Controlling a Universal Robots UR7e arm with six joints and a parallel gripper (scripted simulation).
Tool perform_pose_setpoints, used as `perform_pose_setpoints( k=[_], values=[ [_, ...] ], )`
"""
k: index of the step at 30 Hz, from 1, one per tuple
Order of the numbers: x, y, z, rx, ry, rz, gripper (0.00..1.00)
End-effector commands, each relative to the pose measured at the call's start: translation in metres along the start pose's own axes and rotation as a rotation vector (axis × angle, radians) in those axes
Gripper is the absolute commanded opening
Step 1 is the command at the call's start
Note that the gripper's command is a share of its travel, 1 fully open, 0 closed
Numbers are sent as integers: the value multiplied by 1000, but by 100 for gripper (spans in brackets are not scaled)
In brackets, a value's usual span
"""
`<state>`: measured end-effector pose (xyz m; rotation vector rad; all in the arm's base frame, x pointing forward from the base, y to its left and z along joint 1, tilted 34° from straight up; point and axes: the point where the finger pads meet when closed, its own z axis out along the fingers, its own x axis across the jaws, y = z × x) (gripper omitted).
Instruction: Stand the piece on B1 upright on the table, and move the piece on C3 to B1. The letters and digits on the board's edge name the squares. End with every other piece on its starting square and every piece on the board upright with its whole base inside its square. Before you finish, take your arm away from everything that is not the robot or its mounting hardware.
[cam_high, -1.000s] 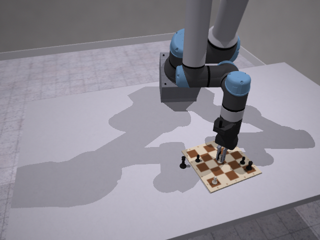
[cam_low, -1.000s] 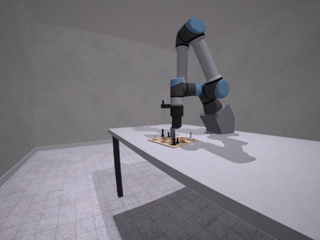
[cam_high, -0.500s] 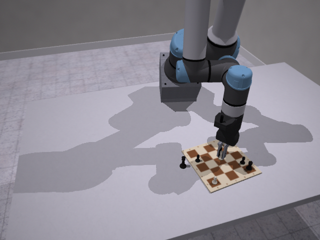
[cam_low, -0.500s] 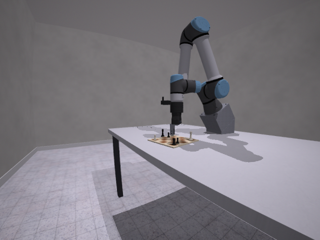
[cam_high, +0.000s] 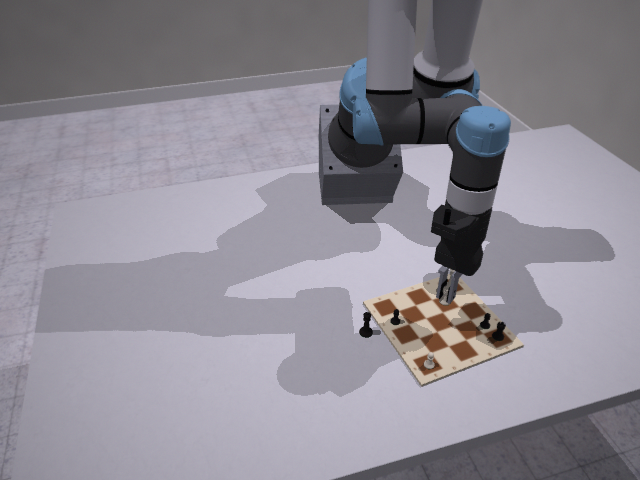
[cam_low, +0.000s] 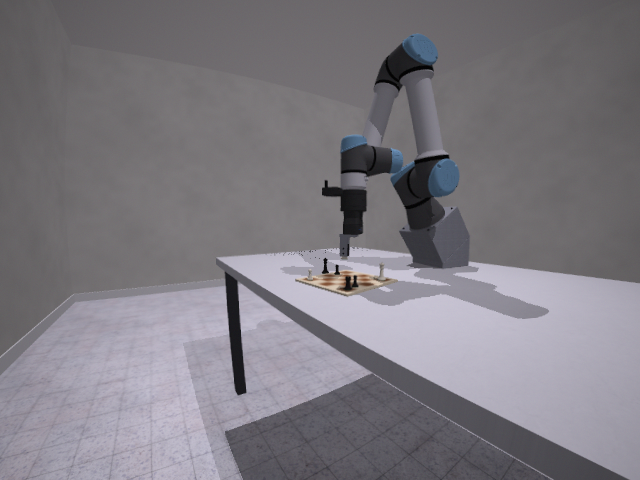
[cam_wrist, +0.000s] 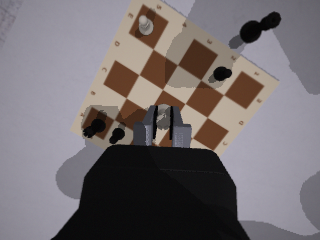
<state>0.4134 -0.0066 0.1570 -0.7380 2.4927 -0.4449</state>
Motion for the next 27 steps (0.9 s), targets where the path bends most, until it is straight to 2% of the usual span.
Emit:
perform_pose_setpoints(
  k=[1, 10, 27],
  values=[
    [0, -1, -17, -7, 5, 1, 0],
    [0, -1, -35, -7, 5, 1, 0],
    [1, 1, -38, -11, 8, 1, 0]
  ],
)
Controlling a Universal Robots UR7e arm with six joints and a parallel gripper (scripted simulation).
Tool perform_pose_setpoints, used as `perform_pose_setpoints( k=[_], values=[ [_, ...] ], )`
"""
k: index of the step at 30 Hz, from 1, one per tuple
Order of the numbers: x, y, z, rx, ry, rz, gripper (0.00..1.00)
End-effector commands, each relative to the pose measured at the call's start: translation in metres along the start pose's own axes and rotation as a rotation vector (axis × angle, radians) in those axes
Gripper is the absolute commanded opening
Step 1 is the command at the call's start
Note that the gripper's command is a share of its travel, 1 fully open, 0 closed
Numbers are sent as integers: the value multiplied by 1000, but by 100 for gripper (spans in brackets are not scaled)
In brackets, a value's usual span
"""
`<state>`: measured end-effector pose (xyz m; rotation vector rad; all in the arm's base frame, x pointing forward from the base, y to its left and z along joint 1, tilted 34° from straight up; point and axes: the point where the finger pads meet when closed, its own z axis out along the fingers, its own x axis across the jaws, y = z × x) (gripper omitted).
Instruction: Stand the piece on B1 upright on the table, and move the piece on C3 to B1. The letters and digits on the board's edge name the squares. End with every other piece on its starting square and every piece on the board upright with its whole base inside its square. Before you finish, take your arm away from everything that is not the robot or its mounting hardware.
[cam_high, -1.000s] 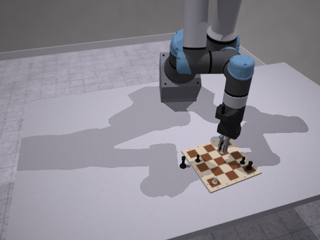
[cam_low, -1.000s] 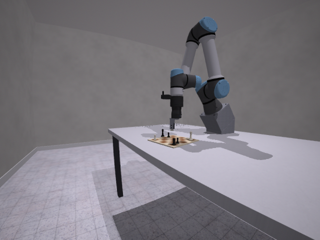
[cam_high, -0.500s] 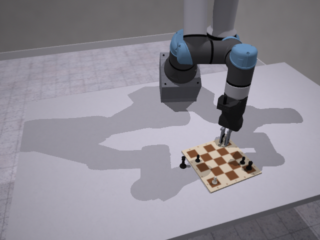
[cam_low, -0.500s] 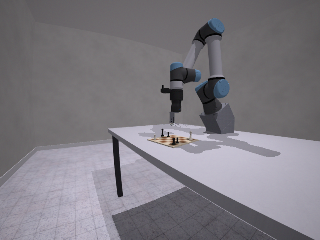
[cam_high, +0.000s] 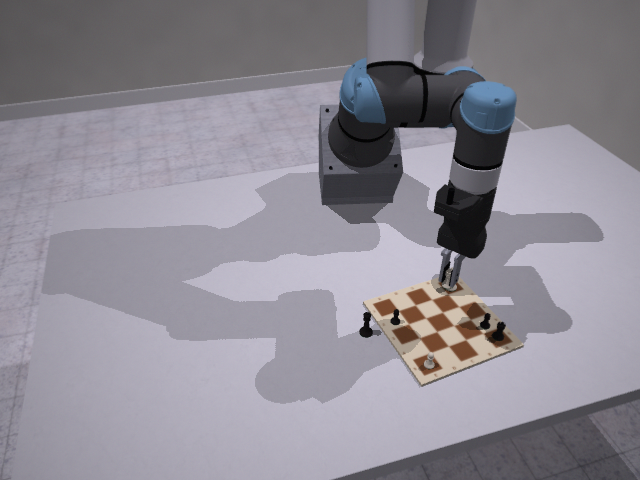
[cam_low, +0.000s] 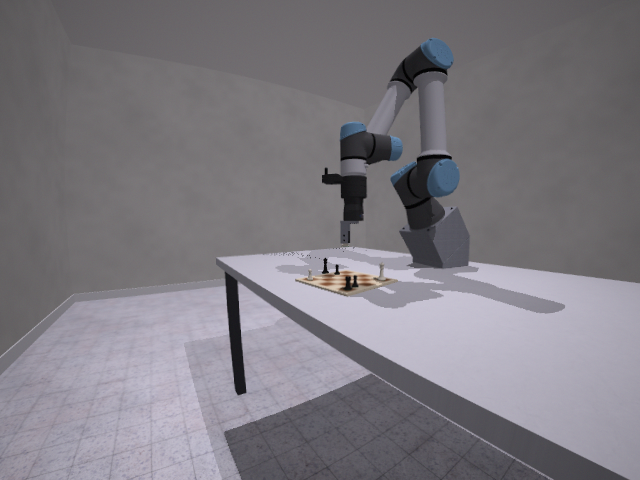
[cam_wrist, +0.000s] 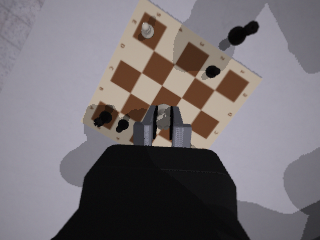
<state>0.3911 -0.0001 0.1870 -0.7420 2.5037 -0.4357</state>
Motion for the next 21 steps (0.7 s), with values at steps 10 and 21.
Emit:
perform_pose_setpoints(
  k=[10, 21],
  values=[
    [7, 12, -1, -2, 0, 70, 0],
    [37, 57, -1, -2, 1, 381, 0]
  ],
)
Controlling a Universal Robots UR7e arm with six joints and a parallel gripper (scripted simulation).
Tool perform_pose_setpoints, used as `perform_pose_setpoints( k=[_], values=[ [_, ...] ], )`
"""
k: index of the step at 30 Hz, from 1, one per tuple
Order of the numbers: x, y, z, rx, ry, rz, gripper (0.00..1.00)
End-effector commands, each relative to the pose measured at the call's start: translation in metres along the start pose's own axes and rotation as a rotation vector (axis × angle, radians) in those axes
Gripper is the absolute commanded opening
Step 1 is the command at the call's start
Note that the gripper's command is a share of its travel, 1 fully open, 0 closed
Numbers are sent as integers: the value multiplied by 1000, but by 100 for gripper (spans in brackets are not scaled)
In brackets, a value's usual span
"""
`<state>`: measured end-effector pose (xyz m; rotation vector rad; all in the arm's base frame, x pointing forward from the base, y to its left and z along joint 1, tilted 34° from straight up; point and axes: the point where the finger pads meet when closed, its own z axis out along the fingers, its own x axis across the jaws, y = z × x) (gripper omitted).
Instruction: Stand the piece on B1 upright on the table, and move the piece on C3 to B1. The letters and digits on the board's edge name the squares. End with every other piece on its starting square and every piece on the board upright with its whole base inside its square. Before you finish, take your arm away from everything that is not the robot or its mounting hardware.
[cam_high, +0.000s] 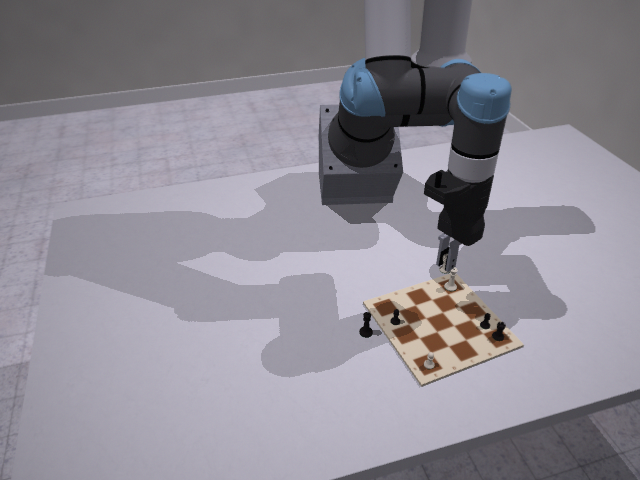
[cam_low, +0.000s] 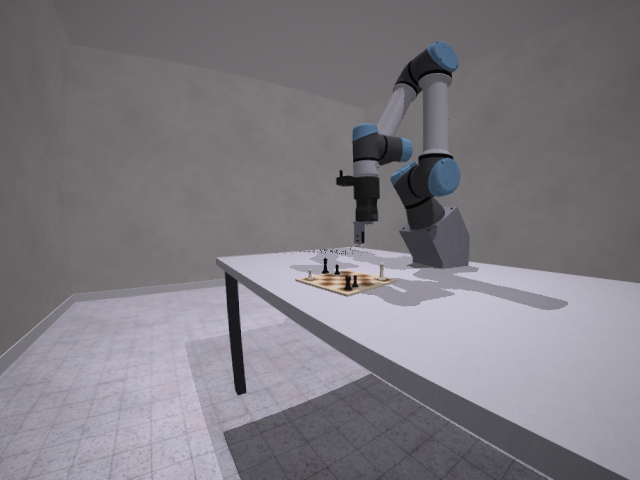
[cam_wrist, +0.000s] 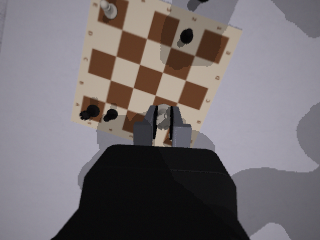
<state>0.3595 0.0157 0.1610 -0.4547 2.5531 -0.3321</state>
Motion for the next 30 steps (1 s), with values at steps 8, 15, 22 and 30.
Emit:
perform_pose_setpoints(
  k=[8, 15, 22, 30],
  values=[
    [35, 31, -2, 16, 0, 281, 0],
    [34, 31, -2, 15, 1, 281, 0],
    [34, 30, -3, 16, -1, 281, 0],
    [35, 31, 0, 15, 2, 282, 0]
  ],
)
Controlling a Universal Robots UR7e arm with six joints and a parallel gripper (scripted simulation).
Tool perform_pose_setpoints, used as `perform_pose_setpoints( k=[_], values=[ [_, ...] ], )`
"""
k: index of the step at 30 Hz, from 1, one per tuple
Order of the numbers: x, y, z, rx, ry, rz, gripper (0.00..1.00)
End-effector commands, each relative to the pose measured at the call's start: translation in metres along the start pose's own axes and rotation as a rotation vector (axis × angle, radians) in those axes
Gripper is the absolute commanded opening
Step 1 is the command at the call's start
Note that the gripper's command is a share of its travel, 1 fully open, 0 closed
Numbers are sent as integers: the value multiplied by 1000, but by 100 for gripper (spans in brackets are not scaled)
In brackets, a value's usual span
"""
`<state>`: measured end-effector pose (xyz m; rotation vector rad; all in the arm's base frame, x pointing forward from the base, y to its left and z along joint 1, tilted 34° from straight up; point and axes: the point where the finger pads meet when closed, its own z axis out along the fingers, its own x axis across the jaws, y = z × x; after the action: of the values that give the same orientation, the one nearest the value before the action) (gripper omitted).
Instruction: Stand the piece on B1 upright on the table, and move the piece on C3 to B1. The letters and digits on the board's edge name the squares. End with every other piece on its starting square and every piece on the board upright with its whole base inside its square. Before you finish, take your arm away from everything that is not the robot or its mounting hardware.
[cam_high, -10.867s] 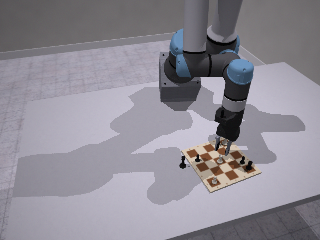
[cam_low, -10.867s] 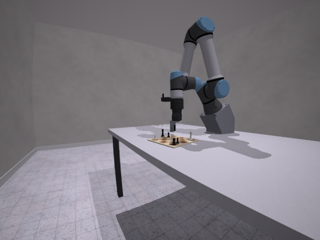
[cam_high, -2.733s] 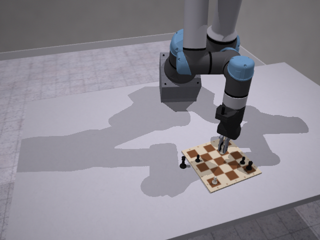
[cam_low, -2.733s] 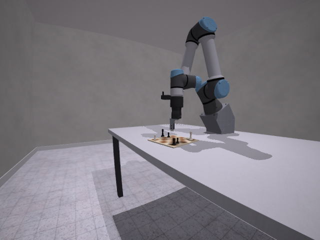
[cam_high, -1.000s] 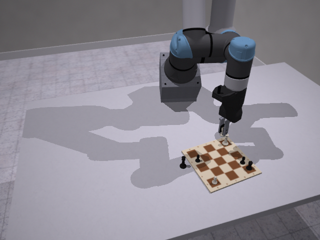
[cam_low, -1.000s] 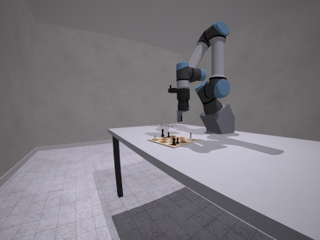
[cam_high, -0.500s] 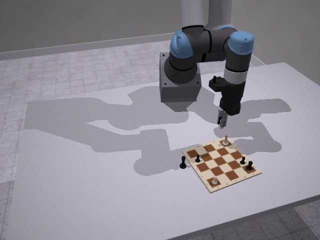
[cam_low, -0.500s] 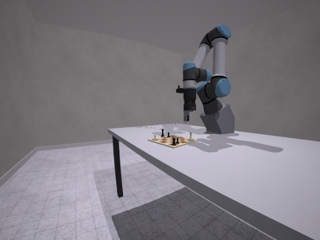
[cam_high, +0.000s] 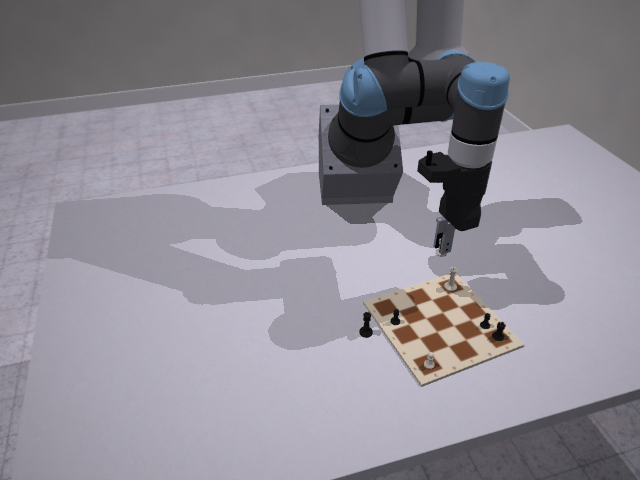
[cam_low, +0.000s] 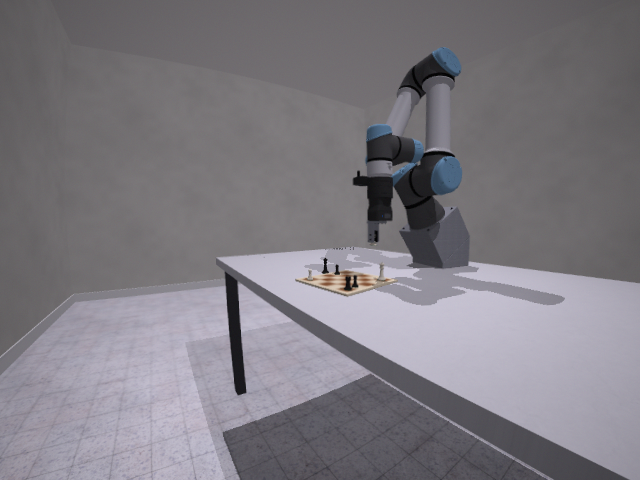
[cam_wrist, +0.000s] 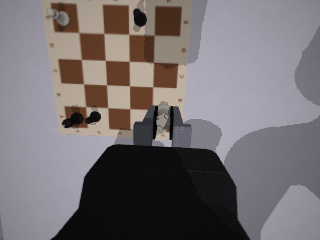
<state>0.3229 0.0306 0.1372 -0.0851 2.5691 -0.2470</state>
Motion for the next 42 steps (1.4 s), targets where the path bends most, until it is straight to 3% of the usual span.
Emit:
perform_pose_setpoints(
  k=[1, 19, 42],
  values=[
    [0, 0, 2, 0, 1, 0, 0],
    [1, 0, 20, 0, 3, 1, 0],
    [2, 1, 62, -1, 3, -1, 0]
  ],
)
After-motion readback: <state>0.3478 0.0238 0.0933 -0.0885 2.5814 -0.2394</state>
